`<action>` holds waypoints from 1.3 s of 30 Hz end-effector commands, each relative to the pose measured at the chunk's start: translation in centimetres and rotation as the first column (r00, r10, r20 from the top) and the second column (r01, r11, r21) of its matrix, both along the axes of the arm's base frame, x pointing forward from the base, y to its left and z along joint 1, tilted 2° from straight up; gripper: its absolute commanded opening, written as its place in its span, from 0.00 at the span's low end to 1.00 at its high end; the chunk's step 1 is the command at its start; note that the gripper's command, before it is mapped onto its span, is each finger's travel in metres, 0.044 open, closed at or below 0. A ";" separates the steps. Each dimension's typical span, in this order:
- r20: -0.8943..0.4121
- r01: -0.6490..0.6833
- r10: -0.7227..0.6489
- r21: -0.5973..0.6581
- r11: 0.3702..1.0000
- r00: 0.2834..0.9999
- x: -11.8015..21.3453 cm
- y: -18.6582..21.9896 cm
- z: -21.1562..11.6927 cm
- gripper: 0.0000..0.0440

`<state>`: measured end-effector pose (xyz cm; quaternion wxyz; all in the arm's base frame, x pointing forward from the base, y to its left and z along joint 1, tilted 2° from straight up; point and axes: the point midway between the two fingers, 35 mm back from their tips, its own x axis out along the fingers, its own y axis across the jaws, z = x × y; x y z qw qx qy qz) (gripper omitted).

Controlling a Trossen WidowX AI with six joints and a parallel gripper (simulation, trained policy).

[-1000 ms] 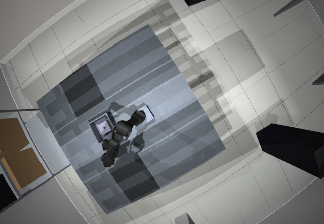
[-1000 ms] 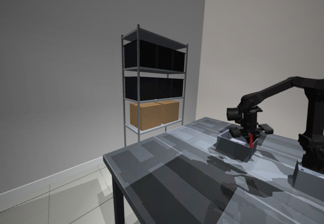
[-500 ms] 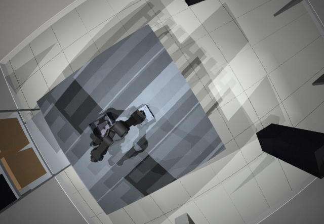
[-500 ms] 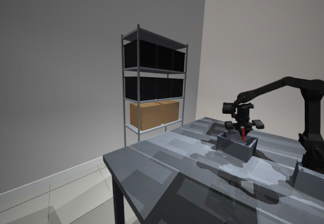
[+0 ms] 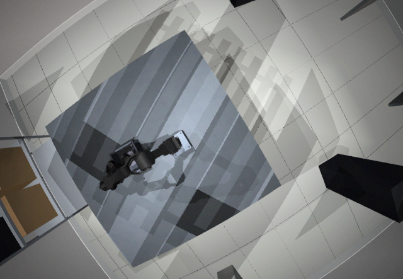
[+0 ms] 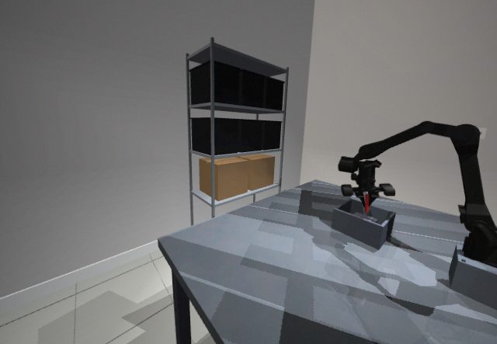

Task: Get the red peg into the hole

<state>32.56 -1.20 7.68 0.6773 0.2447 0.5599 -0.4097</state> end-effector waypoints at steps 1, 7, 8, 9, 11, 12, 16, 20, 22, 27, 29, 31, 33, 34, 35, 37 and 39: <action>0.005 -0.017 0.017 0.023 1.000 1.000 1.1 -1.2 -0.6 0.00; -0.002 -0.061 0.062 0.059 0.996 0.998 2.1 -2.4 -2.5 0.00; -0.006 -0.070 0.070 0.065 0.995 0.997 2.1 -2.5 -2.8 0.00; -0.011 -0.078 0.079 0.072 0.994 0.997 2.2 -2.6 -3.2 0.02; -0.025 -0.092 0.094 0.088 0.992 0.995 2.1 -2.7 -4.0 0.10; -0.032 -0.097 0.101 0.096 0.991 0.994 2.1 -2.7 -4.3 0.15; -0.049 -0.105 0.112 0.125 0.987 0.993 2.3 -2.9 -5.5 0.35; -0.047 -0.138 0.146 0.143 0.980 0.988 3.1 -3.5 -5.6 0.46; -0.045 -0.140 0.149 0.158 0.977 0.988 3.6 -3.6 -5.4 0.58; -0.028 -0.145 0.154 0.198 0.969 0.988 5.1 -3.5 -4.8 0.87; -0.018 -0.150 0.157 0.214 0.965 0.987 5.8 -3.5 -4.5 0.98; 0.000 -0.156 0.160 0.232 0.960 0.987 6.7 -3.3 -4.1 1.00; 0.026 -0.168 0.167 0.246 0.954 0.986 7.6 -3.1 -3.6 1.00; 0.039 -0.176 0.171 0.252 0.952 0.984 8.1 -3.0 -3.4 1.00; 0.053 -0.183 0.176 0.258 0.949 0.983 8.6 -2.9 -3.1 1.00; 0.079 -0.199 0.184 0.268 0.943 0.980 9.5 -2.6 -2.6 1.00; 0.106 -0.215 0.193 0.276 0.937 0.975 10.4 -2.4 -2.2 1.00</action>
